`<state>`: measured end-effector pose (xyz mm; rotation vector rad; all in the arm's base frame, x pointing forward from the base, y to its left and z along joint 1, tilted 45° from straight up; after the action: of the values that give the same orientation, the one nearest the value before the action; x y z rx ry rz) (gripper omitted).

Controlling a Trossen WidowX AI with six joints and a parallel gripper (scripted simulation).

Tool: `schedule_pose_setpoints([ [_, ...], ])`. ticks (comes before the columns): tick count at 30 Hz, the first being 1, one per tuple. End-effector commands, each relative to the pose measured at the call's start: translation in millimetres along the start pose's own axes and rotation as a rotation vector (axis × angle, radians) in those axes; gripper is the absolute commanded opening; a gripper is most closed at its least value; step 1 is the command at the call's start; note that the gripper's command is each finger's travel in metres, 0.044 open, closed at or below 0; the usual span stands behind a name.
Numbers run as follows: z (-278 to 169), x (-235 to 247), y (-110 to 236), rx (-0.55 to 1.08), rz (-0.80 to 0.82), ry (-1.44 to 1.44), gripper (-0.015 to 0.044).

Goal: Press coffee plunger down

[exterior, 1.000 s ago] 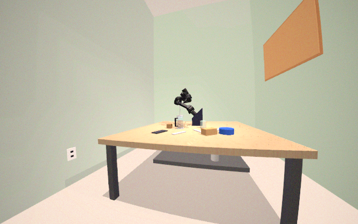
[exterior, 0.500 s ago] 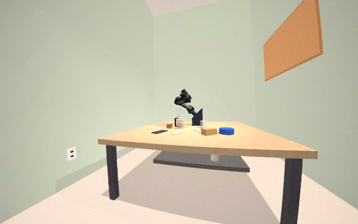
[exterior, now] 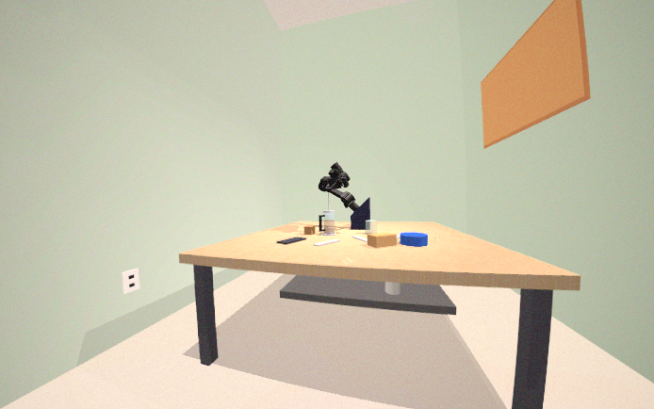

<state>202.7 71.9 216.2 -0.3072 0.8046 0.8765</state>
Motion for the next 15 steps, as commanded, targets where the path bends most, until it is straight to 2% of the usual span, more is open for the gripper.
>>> schedule_pose_setpoints([
  [1, -2, 1, -2, 0.001, 0.003, 0.003, 0.0128],
  [15, -18, 9, -17, 0.006, 0.007, 0.001, 0.0128],
])
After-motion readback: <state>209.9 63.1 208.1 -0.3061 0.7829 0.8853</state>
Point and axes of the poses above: the point midway between the two fingers, 35 mm back from their tips, its own y axis back along the fingers, its own x axis across the jaws, z = x × y, the point moved 9 cm from there along y, back along the fingers, and after that the axes turned 9 degrees about y, right-handed, at the moved point
